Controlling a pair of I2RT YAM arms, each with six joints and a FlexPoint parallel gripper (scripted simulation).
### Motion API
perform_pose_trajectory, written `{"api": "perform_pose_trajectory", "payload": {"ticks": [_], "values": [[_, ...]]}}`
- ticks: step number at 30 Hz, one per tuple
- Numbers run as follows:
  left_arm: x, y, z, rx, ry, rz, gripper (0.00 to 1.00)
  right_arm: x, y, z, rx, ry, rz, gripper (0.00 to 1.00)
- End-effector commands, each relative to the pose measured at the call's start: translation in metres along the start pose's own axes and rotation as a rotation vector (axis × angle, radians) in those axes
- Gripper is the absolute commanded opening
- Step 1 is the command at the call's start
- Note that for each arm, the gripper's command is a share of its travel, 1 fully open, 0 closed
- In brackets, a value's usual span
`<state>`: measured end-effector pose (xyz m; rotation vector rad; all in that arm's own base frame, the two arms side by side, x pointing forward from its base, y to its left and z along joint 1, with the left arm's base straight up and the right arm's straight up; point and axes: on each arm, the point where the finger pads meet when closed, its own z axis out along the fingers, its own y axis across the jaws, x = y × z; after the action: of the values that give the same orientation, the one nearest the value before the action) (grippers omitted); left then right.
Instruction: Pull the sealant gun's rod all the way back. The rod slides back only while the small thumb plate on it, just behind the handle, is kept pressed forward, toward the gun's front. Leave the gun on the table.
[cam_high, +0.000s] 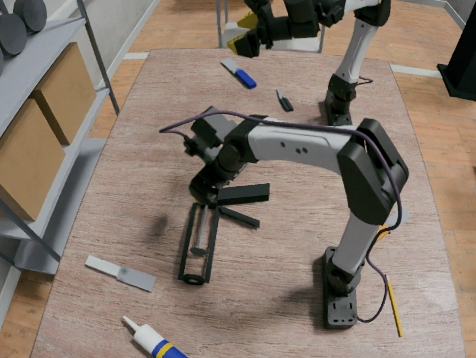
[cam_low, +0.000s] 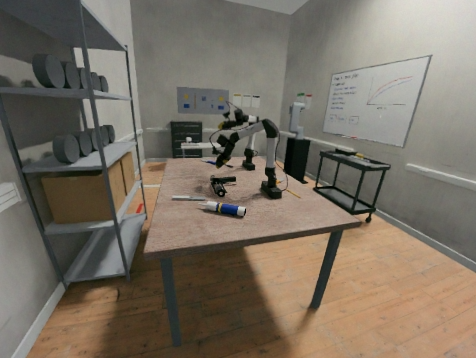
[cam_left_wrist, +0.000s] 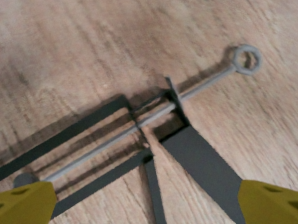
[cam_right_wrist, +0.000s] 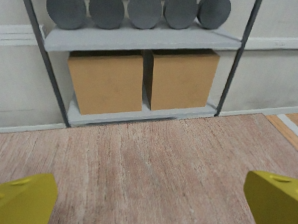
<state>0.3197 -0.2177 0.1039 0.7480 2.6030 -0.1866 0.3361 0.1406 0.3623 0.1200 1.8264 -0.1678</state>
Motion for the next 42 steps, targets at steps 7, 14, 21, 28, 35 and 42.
{"api": "perform_pose_trajectory", "payload": {"ticks": [7, 14, 21, 28, 35, 42], "values": [[-0.009, -0.016, -0.001, 0.022, 0.003, 0.072, 1.0, -0.029, -0.04, 0.02, -0.213, -0.18, 0.001, 1.0], [-0.009, -0.015, -0.001, 0.021, 0.003, 0.071, 1.0, -0.043, -0.087, 0.034, -0.232, -0.251, 0.012, 1.0], [0.004, -0.011, 0.004, -0.002, 0.094, -0.036, 0.88, -0.045, -0.112, 0.047, -0.22, -0.262, 0.021, 1.0], [-0.006, -0.005, 0.039, -0.072, 0.283, -0.294, 0.88, -0.053, -0.134, 0.052, -0.177, -0.279, 0.033, 1.0], [-0.012, -0.002, 0.079, -0.14, 0.403, -0.454, 0.88, -0.05, -0.135, 0.053, -0.173, -0.267, 0.032, 1.0], [-0.015, -0.001, 0.1, -0.174, 0.441, -0.518, 0.88, -0.05, -0.135, 0.053, -0.173, -0.267, 0.032, 1.0]]}}
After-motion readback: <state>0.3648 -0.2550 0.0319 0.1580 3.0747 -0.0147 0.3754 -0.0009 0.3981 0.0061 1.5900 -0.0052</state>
